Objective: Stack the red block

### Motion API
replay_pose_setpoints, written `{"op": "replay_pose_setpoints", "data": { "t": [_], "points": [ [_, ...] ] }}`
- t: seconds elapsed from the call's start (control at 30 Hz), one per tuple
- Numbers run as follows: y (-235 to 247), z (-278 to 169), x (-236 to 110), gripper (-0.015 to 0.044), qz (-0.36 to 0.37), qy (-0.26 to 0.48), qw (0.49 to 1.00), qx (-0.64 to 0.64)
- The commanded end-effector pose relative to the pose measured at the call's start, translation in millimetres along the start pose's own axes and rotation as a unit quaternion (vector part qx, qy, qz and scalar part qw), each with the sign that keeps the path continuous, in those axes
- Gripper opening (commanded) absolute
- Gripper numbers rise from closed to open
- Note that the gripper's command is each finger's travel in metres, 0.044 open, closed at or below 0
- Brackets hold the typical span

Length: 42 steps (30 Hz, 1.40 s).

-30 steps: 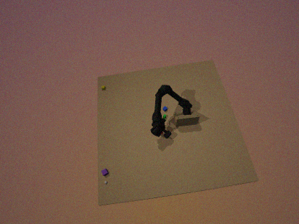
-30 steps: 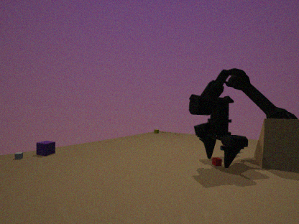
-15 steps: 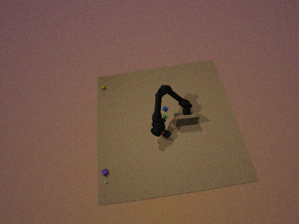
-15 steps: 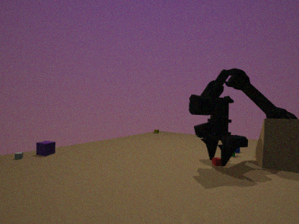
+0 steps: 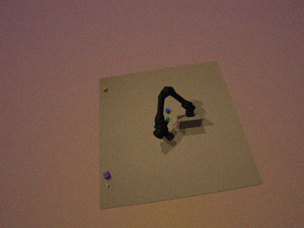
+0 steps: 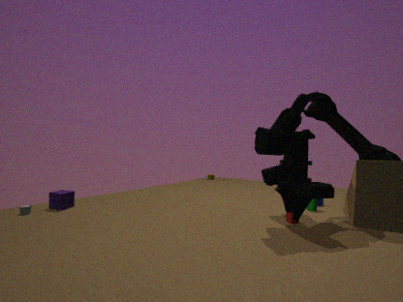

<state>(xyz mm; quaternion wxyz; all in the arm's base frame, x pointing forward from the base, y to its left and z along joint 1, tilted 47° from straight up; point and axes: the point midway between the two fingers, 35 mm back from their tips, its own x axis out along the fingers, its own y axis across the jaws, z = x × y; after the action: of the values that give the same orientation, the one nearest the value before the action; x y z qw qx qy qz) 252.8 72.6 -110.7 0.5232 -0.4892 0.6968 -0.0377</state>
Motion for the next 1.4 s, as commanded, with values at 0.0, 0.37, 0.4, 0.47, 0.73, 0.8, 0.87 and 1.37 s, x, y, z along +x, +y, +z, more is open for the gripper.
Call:
{"op": "replay_pose_setpoints", "data": {
  "t": [0.0,0.37,0.4,0.47,0.73,0.8,0.87,1.37],
  "points": [
    [-0.3,0.3,-6.2,0.0000,-0.001,0.000,1.000,-0.002],
    [0.5,0.4,-58.9,0.0000,0.000,0.000,1.000,-0.002],
    [0.5,0.4,-63.7,0.0000,0.000,0.000,1.000,-0.002],
    [0.6,0.4,-73.2,0.0000,0.000,-0.001,1.000,-0.002],
    [0.8,0.4,-110.7,0.0000,0.001,-0.001,1.000,-0.002],
    [0.9,0.3,-116.8,0.0000,0.001,-0.001,1.000,-0.003],
    [0.9,0.3,-119.0,0.0000,0.001,-0.001,1.000,-0.003],
    [-20.7,-21.6,-123.7,0.0000,0.001,0.000,1.000,-0.003]
  ]
}}
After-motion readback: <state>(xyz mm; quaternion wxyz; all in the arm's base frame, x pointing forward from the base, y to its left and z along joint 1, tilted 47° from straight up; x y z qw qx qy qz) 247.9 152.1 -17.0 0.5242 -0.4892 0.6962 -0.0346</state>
